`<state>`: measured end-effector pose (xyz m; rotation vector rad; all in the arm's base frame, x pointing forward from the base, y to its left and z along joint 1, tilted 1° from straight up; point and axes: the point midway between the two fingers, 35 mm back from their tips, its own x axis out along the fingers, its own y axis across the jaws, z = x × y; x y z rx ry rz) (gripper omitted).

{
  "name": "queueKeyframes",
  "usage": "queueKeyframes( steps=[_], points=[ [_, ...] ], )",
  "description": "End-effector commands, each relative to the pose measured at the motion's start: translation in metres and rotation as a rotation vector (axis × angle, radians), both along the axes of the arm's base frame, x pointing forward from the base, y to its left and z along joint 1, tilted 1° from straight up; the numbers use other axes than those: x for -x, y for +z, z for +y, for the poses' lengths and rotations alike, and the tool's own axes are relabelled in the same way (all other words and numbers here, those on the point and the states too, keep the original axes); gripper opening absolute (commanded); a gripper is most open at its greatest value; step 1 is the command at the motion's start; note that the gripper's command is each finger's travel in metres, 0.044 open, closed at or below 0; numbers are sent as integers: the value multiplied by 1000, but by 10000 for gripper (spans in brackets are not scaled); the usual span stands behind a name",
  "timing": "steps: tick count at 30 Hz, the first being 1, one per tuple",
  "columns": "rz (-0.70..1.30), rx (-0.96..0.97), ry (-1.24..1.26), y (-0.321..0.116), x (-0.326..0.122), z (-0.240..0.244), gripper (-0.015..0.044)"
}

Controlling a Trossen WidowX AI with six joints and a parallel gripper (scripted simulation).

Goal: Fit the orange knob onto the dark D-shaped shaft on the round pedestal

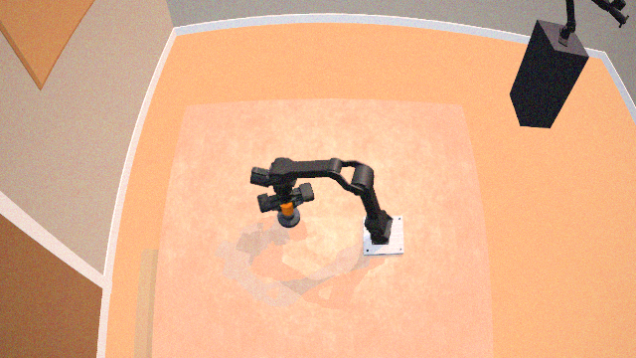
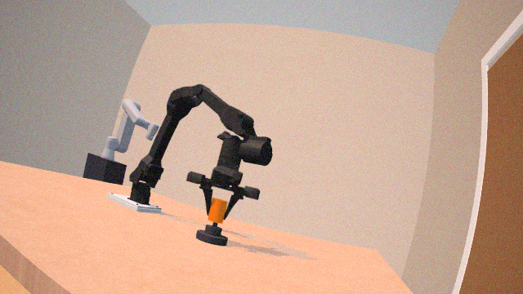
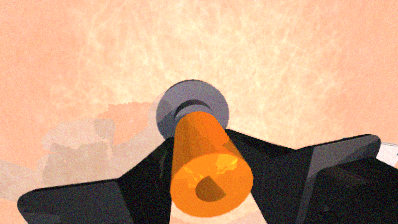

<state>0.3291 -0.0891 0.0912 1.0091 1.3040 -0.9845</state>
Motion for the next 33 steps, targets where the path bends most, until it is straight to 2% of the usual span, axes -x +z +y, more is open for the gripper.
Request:
queueKeyframes(
  steps=[1, 17, 33],
  points=[
    [1, 0, 33, -1, 0, 0, 0],
    [0, -3, -71, -10, 0, 0, 0],
    [-3, 2, -18, -13, 0, 0, 0]
  ],
)
